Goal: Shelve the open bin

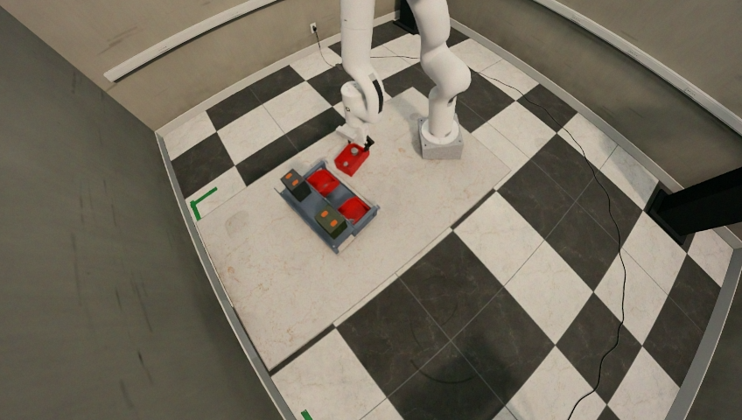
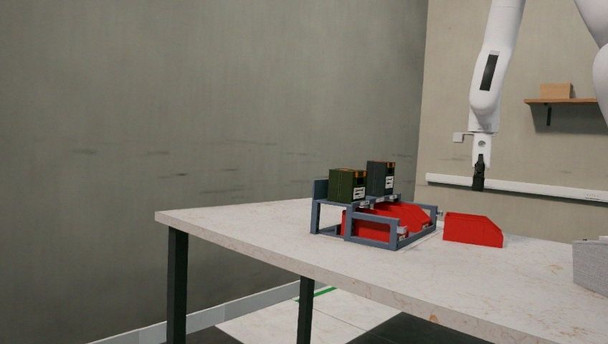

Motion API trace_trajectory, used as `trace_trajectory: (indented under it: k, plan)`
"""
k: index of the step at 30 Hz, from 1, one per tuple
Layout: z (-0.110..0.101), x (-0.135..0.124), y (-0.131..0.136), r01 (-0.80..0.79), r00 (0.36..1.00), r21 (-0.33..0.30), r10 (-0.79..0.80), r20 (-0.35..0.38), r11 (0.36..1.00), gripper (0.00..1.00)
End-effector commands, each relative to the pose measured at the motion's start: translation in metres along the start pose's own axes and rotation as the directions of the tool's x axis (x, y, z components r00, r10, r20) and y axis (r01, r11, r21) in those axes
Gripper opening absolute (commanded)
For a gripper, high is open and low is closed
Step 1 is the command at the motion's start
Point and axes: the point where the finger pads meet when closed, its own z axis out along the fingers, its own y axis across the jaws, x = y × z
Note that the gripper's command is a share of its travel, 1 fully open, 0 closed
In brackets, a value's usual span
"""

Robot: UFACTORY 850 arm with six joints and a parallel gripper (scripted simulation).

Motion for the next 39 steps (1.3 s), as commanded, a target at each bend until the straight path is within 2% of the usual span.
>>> trace_trajectory:
  k: [1, 7, 8, 39]
  plan:
    - [-0.0004, 0.0006, 0.0004, 0.0, 1.0, -0.001, 0.0, -0.001, 1.0, 1.0]
    - [-0.0004, 0.0006, 0.0004, 0.0, 1.0, -0.001, 0.0, -0.001, 1.0, 1.0]
    - [-0.0004, 0.0006, 0.0004, 0.0, 1.0, -0.001, 0.0, -0.001, 1.0, 0.29]
    - [-0.0004, 0.0006, 0.0004, 0.0, 1.0, -0.001, 0.0, -0.001, 1.0, 0.29]
